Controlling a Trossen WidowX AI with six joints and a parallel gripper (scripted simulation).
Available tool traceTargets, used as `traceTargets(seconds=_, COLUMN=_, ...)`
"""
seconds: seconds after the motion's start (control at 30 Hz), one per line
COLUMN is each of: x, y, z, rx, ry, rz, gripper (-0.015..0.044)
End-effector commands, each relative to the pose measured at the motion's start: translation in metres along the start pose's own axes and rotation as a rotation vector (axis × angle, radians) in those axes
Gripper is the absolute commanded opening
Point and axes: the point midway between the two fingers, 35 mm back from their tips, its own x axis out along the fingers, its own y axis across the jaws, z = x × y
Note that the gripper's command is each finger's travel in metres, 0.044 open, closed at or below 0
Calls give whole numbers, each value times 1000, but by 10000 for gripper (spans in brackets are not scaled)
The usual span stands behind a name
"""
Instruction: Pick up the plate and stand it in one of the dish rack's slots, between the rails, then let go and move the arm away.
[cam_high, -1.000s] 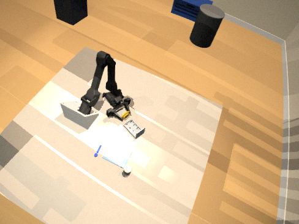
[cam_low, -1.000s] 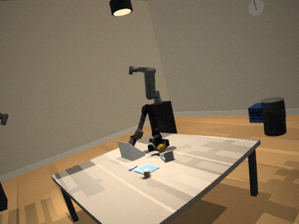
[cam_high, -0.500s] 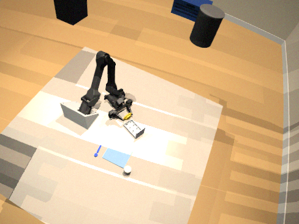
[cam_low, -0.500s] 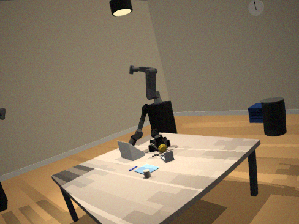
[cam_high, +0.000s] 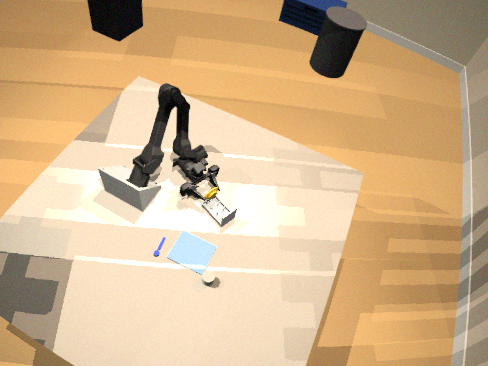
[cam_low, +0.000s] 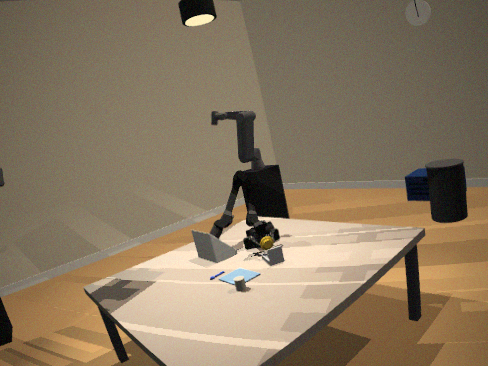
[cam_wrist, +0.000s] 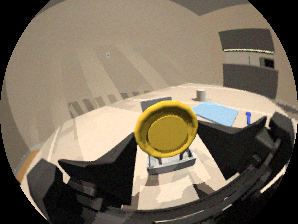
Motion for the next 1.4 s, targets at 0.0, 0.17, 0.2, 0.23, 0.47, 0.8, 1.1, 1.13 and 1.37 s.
traceTargets(seconds=0.0, x=3, y=-1, z=0, rx=-5, ry=0, rz=-1, gripper=0)
traceTargets(seconds=0.17, x=13, y=-1, z=1, rx=-1, ry=0, rz=0, gripper=0)
traceTargets(seconds=0.2, x=15, y=-1, z=1, rx=-1, ry=-1, rz=0, gripper=0)
traceTargets(seconds=0.23, x=15, y=-1, z=1, rx=-1, ry=-1, rz=0, gripper=0)
traceTargets(seconds=0.47, x=22, y=-2, z=2, rx=4, ry=-2, rz=2, gripper=0)
traceTargets(seconds=0.8, x=23, y=-4, z=-15, rx=0, ry=6, rz=1, gripper=0)
traceTargets(seconds=1.1, x=23, y=-4, z=-14, rx=-2, ry=8, rz=1, gripper=0)
traceTargets(seconds=1.13, x=23, y=-4, z=-14, rx=-2, ry=8, rz=1, gripper=0)
traceTargets(seconds=1.37, x=23, y=-3, z=-14, rx=3, ry=7, rz=2, gripper=184)
